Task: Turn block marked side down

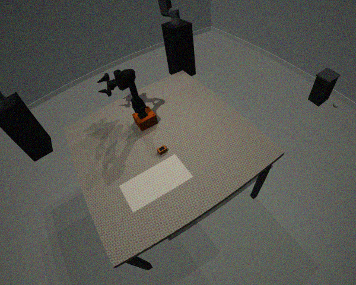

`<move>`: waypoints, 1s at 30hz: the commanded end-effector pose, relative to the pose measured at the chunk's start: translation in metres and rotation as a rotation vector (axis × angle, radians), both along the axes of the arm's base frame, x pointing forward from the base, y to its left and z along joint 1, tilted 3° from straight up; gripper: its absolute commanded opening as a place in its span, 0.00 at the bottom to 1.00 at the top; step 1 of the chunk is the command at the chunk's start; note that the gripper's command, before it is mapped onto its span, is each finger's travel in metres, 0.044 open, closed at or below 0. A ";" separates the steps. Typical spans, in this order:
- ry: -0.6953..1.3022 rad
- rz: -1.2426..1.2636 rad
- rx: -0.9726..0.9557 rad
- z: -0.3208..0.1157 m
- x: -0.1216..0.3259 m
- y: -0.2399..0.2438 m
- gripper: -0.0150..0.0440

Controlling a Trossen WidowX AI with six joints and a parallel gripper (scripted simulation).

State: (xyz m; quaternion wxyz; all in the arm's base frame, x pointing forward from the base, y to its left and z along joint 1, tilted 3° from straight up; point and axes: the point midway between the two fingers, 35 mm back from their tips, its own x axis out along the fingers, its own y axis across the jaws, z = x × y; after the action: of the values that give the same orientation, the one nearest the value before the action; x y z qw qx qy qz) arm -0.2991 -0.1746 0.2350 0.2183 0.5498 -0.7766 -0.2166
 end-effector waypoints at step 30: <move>0.699 0.821 0.374 -0.083 0.298 -0.248 1.00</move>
State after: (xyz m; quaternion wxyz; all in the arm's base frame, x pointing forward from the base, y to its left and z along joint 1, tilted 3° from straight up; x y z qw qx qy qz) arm -0.0481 -0.4151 0.1678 0.3995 0.7220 -0.4017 -0.3972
